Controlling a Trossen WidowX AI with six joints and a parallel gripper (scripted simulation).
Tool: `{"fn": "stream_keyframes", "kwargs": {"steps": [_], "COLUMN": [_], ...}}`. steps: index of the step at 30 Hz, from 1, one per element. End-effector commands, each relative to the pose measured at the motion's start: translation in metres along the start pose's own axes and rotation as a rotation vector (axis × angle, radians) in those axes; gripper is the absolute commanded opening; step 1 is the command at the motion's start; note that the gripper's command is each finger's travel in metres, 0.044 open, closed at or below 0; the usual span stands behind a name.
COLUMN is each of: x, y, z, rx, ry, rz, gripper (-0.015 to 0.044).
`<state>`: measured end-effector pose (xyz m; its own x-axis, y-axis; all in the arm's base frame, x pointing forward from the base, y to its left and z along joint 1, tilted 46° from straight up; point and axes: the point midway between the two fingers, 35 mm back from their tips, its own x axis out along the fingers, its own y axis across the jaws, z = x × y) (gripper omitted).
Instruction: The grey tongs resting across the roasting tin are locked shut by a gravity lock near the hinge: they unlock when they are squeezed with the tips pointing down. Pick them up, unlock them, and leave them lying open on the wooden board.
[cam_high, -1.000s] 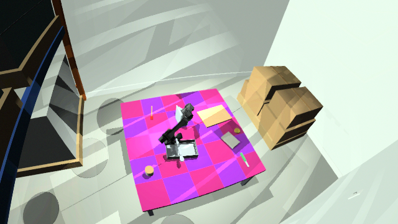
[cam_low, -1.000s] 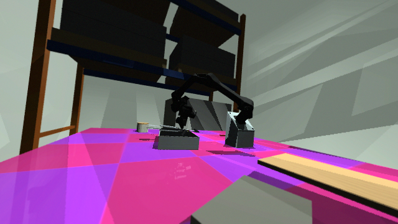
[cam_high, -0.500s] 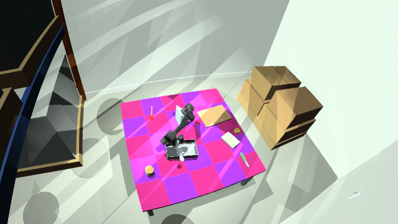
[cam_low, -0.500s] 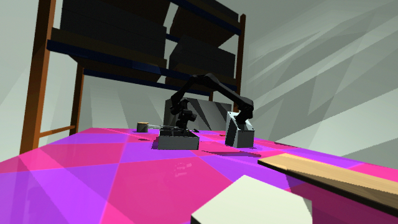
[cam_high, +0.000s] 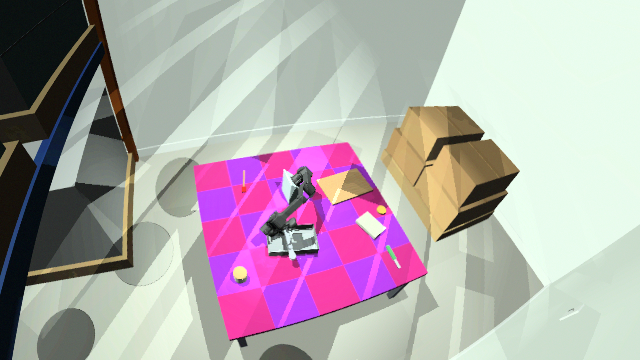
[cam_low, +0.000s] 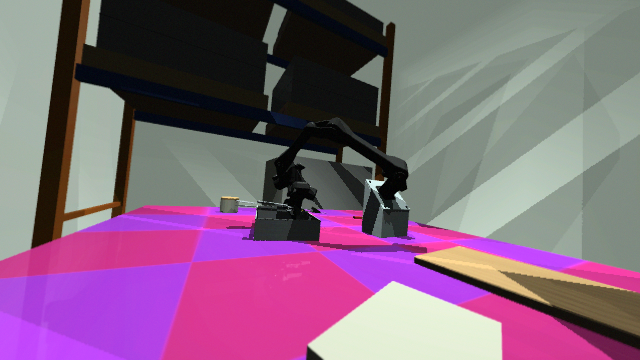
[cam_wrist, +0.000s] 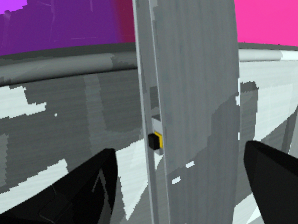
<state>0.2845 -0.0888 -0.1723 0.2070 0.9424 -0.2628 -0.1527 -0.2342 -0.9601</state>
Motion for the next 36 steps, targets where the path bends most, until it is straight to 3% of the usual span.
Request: {"fn": "stream_keyframes", "kwargs": {"steps": [1, 2, 9, 17, 24, 30, 36], "x": [0.007, 0.008, 0.003, 0.003, -0.004, -0.061, -0.064], "y": [-0.001, -0.001, 0.000, 0.000, -0.004, -0.037, -0.038], "z": [0.000, 0.001, 0.000, 0.000, 0.000, 0.000, 0.000], "rx": [0.006, 0.007, 0.001, 0.001, 0.002, 0.007, 0.007], "ry": [0.000, -0.001, -0.002, -0.002, -0.002, -0.001, -0.001], "rz": [-0.002, -0.003, 0.000, 0.000, 0.001, 0.001, 0.001], "gripper": [0.0260, 0.0260, 0.0076, 0.0023, -0.0150, -0.0150, -0.0150]}}
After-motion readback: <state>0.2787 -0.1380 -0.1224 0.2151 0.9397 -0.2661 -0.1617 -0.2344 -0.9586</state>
